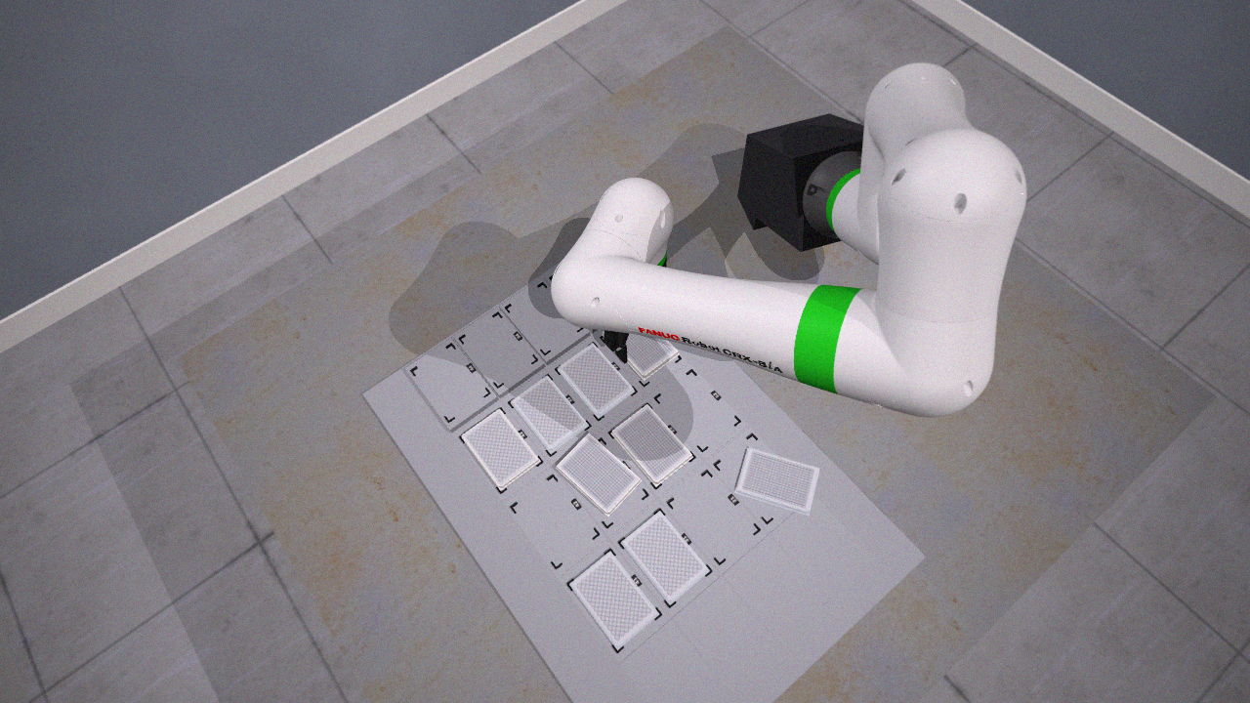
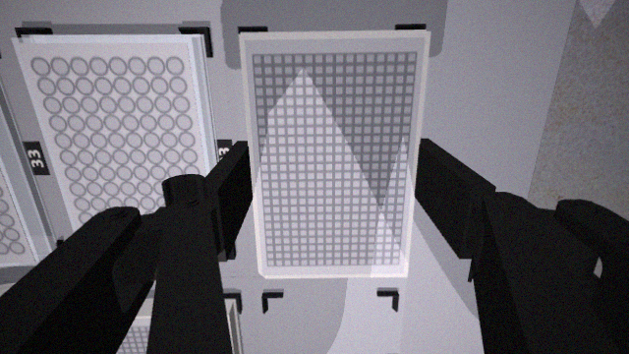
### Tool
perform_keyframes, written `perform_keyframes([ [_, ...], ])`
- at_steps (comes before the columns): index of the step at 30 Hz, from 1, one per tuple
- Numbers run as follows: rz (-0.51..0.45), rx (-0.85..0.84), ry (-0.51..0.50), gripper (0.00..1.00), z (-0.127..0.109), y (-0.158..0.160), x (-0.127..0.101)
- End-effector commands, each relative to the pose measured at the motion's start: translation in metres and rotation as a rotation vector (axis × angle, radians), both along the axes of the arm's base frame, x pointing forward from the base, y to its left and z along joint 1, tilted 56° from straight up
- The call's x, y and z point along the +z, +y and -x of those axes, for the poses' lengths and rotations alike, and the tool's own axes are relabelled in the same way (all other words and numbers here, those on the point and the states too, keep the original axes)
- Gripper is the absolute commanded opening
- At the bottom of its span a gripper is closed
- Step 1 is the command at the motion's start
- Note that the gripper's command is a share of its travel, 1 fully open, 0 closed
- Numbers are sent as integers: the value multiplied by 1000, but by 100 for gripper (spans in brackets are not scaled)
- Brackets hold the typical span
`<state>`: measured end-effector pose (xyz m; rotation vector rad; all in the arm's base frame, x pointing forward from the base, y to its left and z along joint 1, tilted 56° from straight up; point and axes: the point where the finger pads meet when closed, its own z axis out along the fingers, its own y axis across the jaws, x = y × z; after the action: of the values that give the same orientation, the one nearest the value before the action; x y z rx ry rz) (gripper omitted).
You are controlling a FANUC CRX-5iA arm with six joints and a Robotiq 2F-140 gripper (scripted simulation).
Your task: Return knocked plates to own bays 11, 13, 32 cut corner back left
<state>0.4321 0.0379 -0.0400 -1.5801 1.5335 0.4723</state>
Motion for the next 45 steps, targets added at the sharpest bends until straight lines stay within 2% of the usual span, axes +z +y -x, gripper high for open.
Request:
perform_keyframes([
  [1, 1, -1, 0, 10, 0, -1, 0],
  [45, 1, -1, 0, 10, -3, 7, -5],
])
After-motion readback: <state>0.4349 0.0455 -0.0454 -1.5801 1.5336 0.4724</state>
